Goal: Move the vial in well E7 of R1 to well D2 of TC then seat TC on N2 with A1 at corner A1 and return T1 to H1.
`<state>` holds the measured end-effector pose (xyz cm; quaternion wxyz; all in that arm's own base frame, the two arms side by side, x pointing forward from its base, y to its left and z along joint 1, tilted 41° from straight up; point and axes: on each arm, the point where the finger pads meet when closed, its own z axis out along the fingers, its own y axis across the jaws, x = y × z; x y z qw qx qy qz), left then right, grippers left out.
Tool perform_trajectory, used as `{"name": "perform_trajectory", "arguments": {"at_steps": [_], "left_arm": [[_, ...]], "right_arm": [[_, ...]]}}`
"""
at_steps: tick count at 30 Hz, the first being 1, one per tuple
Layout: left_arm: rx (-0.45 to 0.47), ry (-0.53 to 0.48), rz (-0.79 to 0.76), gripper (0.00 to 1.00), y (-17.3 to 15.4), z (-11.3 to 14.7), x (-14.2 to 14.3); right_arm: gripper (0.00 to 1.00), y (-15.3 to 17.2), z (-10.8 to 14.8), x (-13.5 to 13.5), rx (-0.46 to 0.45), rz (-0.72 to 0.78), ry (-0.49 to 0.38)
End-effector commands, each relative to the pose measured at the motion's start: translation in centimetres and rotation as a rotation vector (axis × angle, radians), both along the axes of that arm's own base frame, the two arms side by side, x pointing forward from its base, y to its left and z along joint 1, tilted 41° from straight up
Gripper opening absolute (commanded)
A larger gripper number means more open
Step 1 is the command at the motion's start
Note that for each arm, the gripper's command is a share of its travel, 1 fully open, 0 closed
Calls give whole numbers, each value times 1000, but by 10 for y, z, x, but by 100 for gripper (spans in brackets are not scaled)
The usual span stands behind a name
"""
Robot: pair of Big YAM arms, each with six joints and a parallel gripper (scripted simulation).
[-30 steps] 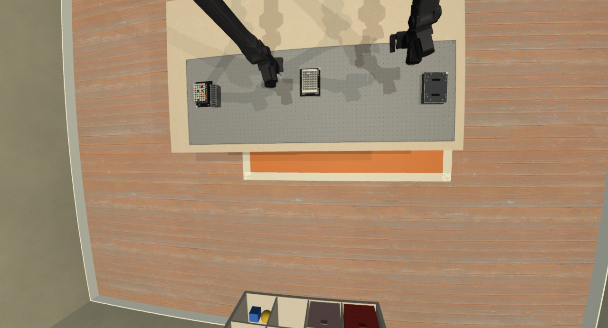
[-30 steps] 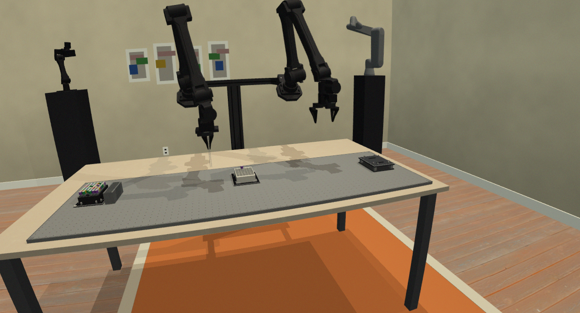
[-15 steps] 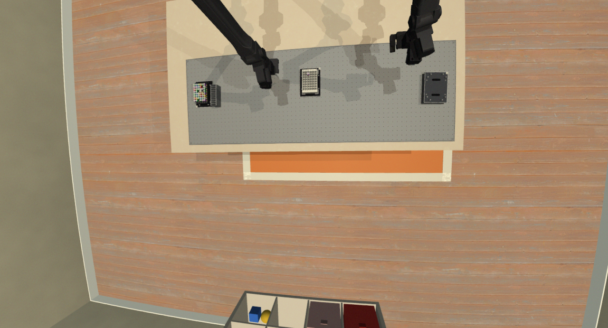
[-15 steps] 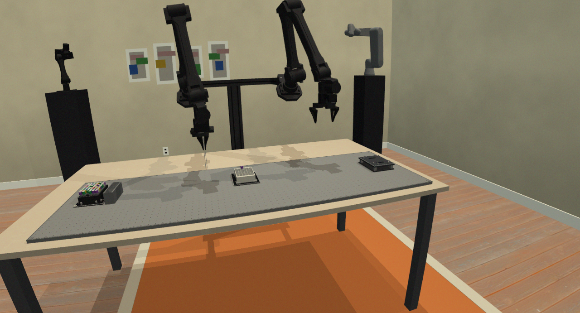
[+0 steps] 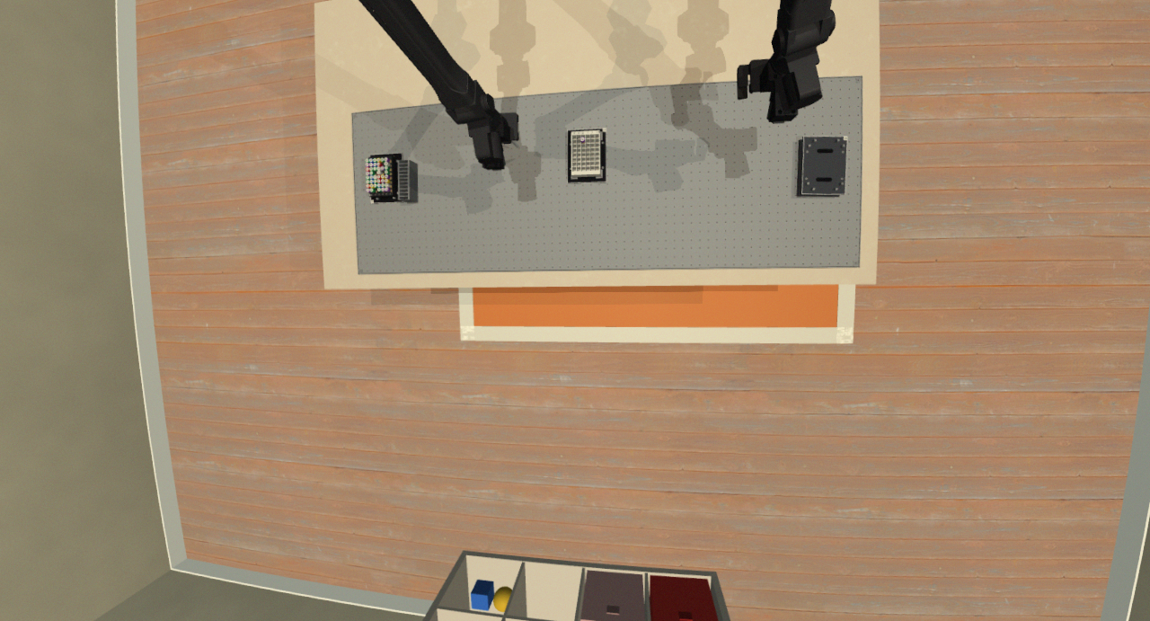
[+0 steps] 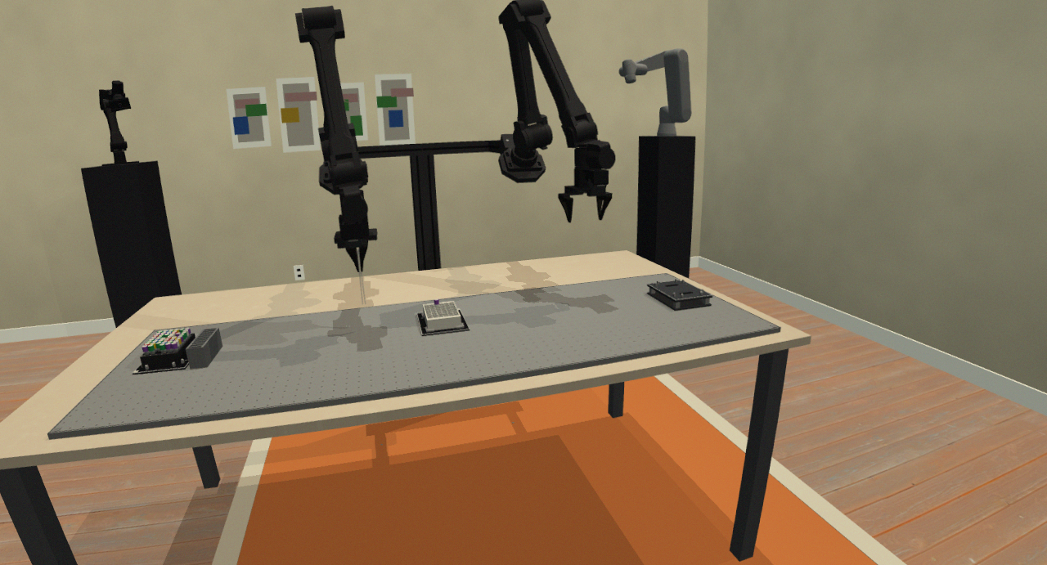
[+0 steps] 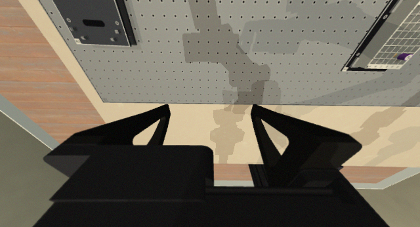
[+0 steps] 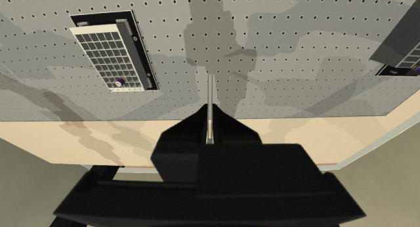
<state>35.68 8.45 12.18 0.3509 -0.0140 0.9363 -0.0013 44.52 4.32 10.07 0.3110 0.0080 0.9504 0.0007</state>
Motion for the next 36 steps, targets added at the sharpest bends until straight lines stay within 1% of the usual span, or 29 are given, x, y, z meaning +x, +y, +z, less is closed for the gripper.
{"name": "perform_trajectory", "arguments": {"at_steps": [1, 19, 30, 31, 36], "left_arm": [[13, -16, -10, 100, 2, 7, 4], [13, -16, -10, 100, 2, 7, 4], [13, -16, -10, 100, 2, 7, 4], [13, -16, -10, 100, 2, 7, 4], [13, -16, -10, 100, 2, 7, 4]], "right_arm": [[7, -11, 10, 0, -8, 0, -16], [7, -37, 22, 9, -9, 0, -36], [7, -52, 22, 10, -10, 0, -30], [7, -54, 17, 7, -10, 0, -19], [7, -62, 20, 12, -11, 0, -23]]}}
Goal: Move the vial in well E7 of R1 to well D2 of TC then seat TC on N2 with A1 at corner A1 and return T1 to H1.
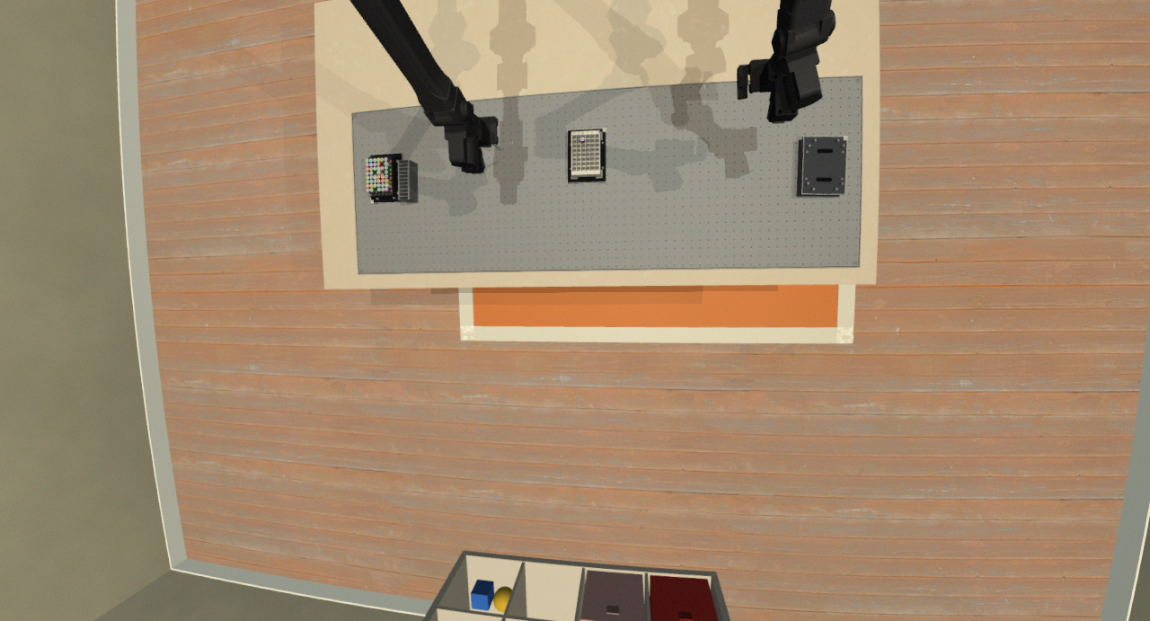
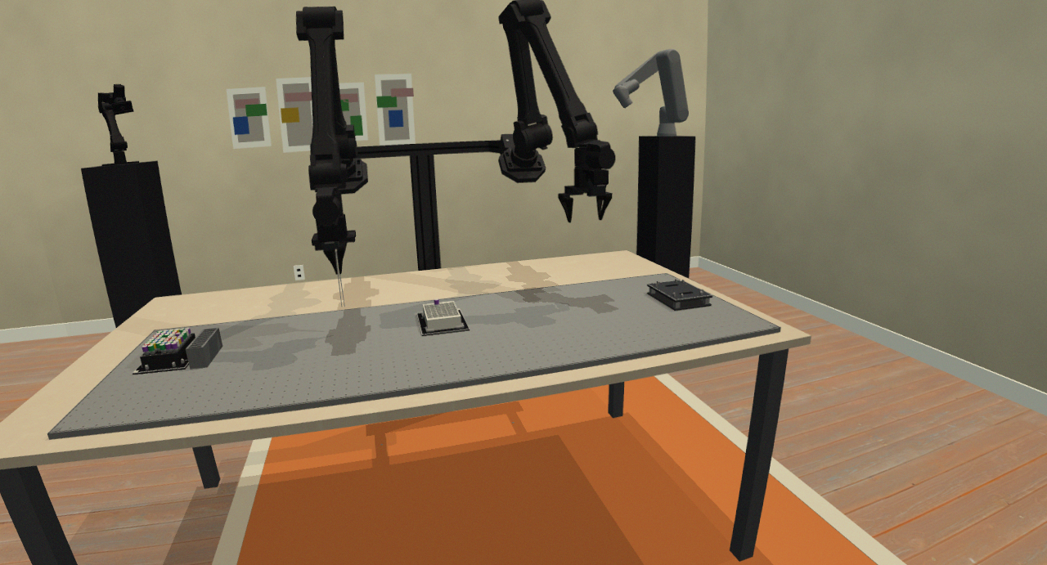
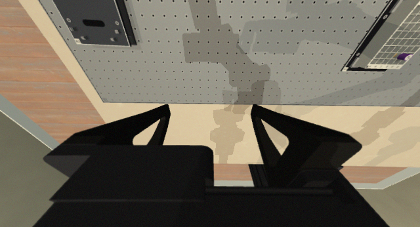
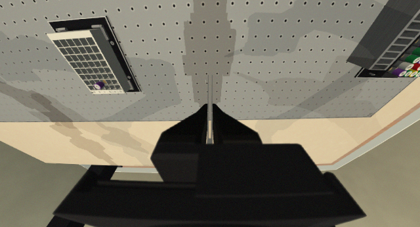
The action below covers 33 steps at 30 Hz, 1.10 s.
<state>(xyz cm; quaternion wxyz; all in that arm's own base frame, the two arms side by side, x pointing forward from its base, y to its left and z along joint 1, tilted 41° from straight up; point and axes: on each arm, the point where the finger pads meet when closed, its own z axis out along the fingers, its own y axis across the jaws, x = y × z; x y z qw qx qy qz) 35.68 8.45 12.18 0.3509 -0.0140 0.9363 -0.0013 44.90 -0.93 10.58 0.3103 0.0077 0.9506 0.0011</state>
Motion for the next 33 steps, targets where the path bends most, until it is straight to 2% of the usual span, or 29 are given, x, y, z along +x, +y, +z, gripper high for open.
{"name": "perform_trajectory", "arguments": {"at_steps": [1, 12, 33], "left_arm": [[13, -16, -10, 100, 2, 7, 4], [13, -16, -10, 100, 2, 7, 4], [13, -16, -10, 100, 2, 7, 4]], "right_arm": [[7, -12, 13, 8, -11, -1, -20], [7, -27, 3, 6, -10, -1, 6], [7, -59, 9, 12, -9, -1, 10]]}}
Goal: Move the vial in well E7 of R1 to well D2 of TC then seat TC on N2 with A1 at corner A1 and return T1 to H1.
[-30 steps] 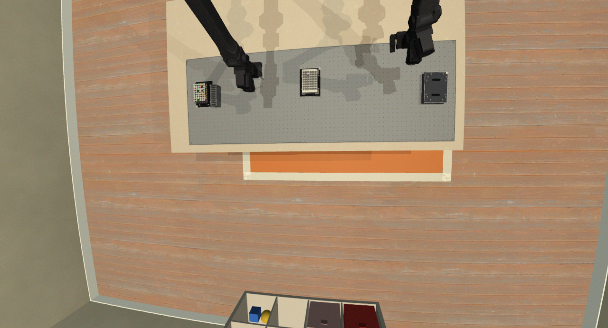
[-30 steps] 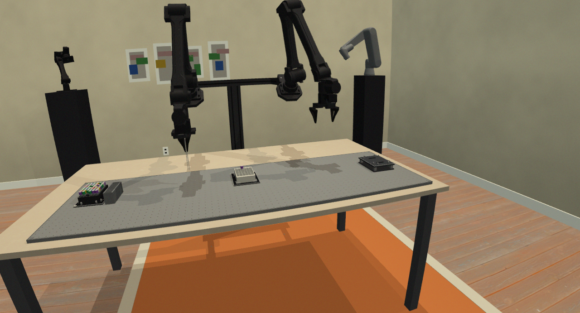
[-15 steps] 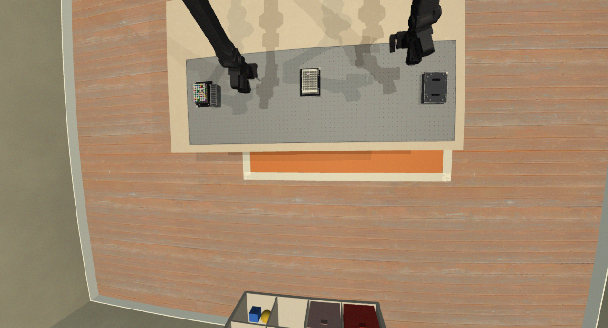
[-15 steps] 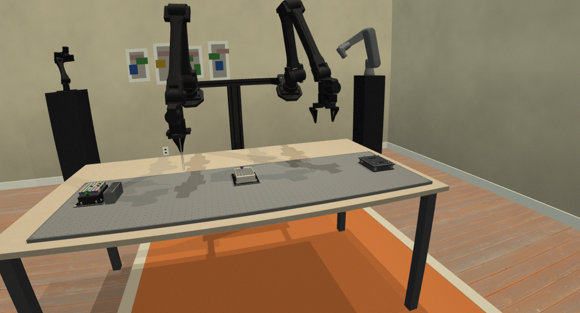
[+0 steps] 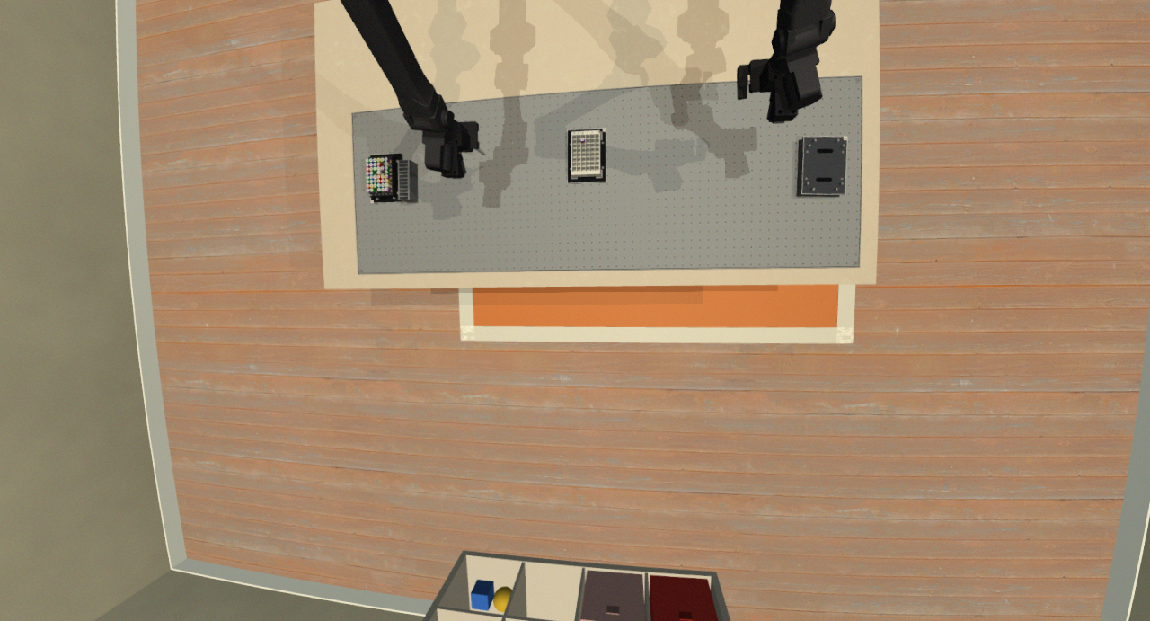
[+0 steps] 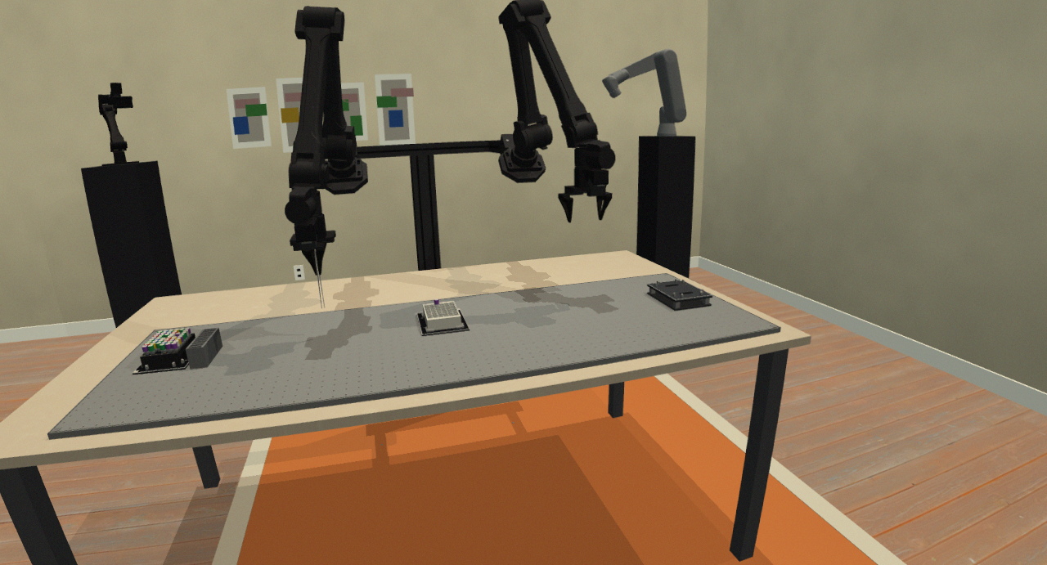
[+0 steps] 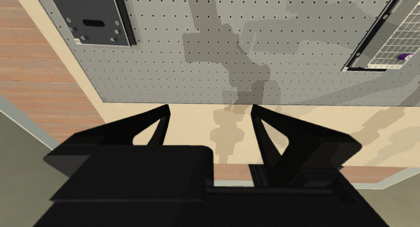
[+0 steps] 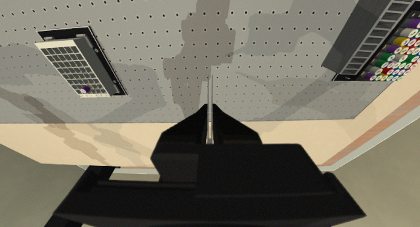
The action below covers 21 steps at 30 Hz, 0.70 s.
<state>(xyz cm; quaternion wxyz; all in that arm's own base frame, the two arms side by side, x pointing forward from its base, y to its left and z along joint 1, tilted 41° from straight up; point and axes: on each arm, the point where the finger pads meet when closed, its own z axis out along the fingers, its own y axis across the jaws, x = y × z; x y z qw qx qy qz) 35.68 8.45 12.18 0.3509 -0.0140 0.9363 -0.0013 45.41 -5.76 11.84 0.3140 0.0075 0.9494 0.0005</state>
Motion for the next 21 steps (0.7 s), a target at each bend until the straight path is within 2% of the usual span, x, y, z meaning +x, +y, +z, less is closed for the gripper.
{"name": "perform_trajectory", "arguments": {"at_steps": [1, 21], "left_arm": [[13, -16, -10, 100, 2, 7, 4], [13, -16, -10, 100, 2, 7, 4]], "right_arm": [[7, -13, -3, 7, -8, -1, 18], [7, -43, 1, 9, -7, -1, 21]]}}
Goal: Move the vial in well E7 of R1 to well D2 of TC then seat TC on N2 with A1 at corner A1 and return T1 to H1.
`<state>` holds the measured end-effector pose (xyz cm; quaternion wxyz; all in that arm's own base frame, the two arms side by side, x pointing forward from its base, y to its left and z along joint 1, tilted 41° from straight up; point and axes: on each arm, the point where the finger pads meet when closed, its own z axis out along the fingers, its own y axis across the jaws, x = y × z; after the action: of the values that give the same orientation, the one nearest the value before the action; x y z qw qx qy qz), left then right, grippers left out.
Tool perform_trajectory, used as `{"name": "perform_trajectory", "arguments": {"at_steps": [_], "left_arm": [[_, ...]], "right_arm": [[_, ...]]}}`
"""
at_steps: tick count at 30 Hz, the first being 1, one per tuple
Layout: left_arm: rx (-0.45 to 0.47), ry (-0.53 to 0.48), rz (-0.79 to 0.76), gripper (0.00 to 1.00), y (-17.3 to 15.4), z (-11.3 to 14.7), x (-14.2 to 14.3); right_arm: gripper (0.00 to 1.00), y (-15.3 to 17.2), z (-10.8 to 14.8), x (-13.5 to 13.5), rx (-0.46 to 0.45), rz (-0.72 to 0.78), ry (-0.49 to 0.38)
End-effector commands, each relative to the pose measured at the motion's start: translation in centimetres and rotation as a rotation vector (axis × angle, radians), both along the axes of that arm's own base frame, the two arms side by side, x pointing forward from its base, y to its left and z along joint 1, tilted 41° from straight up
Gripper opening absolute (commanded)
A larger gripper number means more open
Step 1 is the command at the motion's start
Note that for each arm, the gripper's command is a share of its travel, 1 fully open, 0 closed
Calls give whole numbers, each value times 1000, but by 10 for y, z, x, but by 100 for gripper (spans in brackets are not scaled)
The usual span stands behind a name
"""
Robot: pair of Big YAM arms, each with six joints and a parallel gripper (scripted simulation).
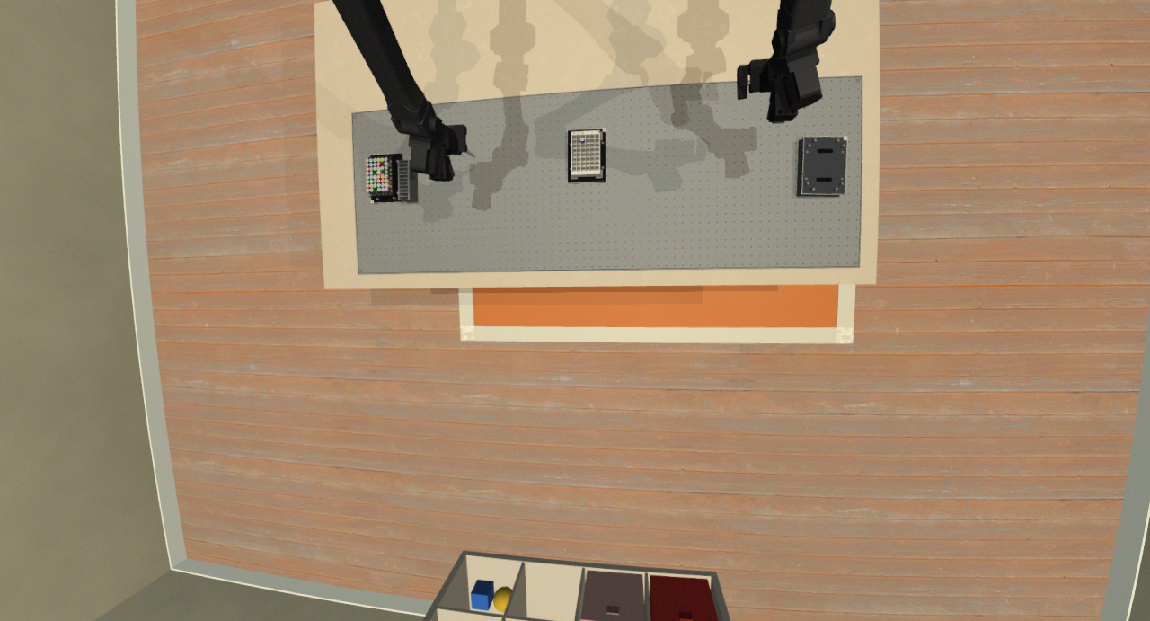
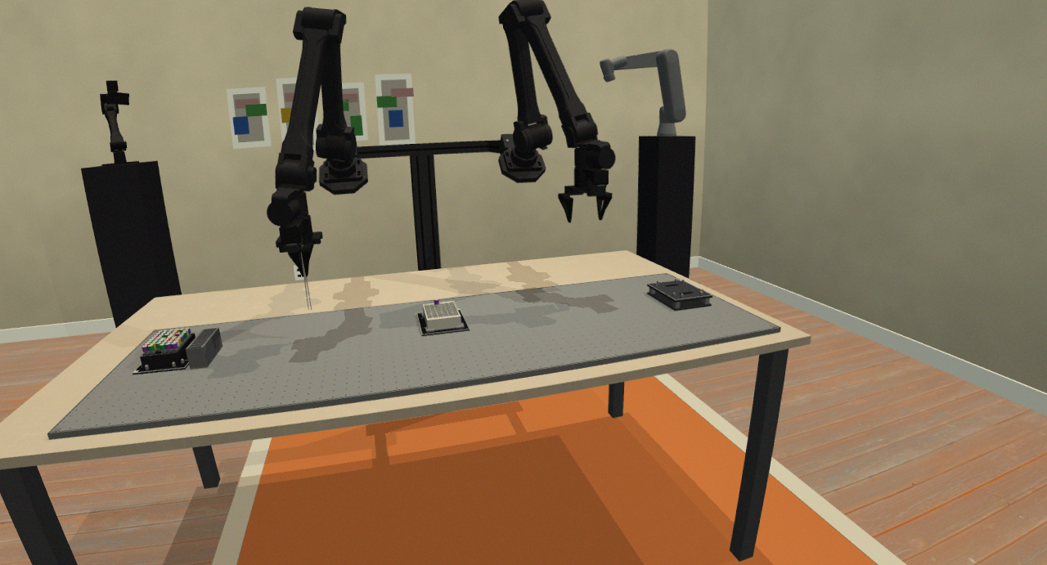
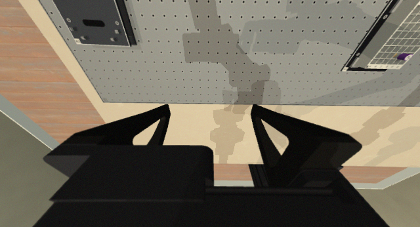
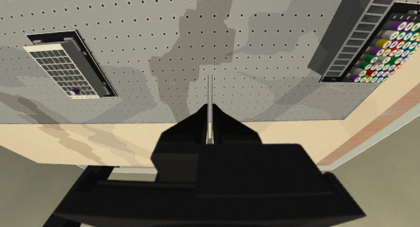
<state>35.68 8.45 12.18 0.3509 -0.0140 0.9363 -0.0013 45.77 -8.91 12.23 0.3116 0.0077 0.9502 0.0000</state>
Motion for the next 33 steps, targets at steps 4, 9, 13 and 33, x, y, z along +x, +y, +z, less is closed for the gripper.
{"name": "perform_trajectory", "arguments": {"at_steps": [4, 9, 13, 33], "left_arm": [[13, -16, -10, 100, 2, 7, 4], [13, -16, -10, 100, 2, 7, 4], [13, -16, -10, 100, 2, 7, 4], [13, -16, -10, 100, 2, 7, 4]], "right_arm": [[7, -18, -2, 6, -6, -1, 17], [7, -23, -4, 5, -6, -1, 20], [7, -30, -1, 7, -6, -1, 17], [7, -61, 3, 10, -6, -1, 18]]}}
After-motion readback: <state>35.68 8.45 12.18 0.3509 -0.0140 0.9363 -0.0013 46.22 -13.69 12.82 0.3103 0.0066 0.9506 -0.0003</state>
